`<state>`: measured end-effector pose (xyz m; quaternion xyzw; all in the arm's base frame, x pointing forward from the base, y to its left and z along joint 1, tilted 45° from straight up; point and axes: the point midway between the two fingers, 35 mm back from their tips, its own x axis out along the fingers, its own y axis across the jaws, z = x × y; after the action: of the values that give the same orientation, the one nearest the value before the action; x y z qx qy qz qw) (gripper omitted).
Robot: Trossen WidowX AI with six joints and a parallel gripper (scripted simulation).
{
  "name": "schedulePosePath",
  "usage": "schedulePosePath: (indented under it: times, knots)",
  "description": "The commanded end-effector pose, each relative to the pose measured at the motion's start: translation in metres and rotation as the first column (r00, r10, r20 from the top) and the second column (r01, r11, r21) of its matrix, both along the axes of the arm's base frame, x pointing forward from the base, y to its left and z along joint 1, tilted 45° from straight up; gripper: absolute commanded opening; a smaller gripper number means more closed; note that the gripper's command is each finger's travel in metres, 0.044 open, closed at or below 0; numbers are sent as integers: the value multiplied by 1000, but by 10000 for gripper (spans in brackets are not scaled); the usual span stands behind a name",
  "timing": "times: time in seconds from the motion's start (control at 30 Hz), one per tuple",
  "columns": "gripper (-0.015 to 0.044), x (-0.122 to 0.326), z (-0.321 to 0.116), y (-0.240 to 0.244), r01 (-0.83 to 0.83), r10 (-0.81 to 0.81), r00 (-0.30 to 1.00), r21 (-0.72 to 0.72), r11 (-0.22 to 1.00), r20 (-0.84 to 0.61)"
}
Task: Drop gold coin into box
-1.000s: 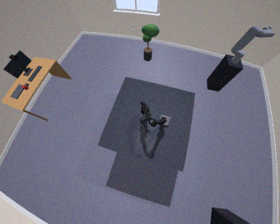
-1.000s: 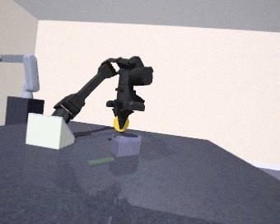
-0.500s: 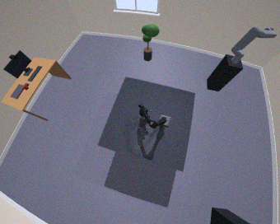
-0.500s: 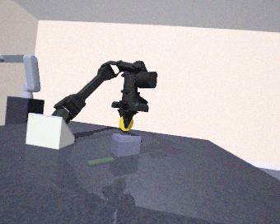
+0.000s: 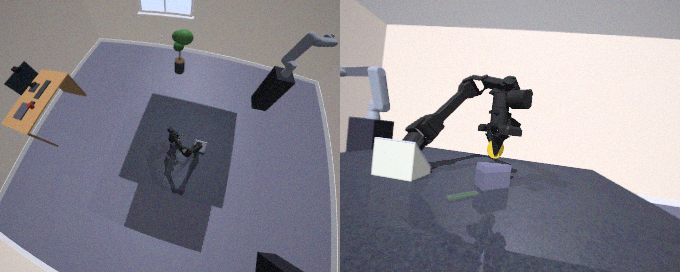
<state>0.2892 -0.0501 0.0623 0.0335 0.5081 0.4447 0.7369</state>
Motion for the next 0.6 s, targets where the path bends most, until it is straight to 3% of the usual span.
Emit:
schedulePosePath:
  times: [0.0,0.57]
  knots:
    - [0,0,0,0,-3,3,1000,-1,1000,1]
    - [0,1,3,2,-1,1,1000,-1,1000,-3]
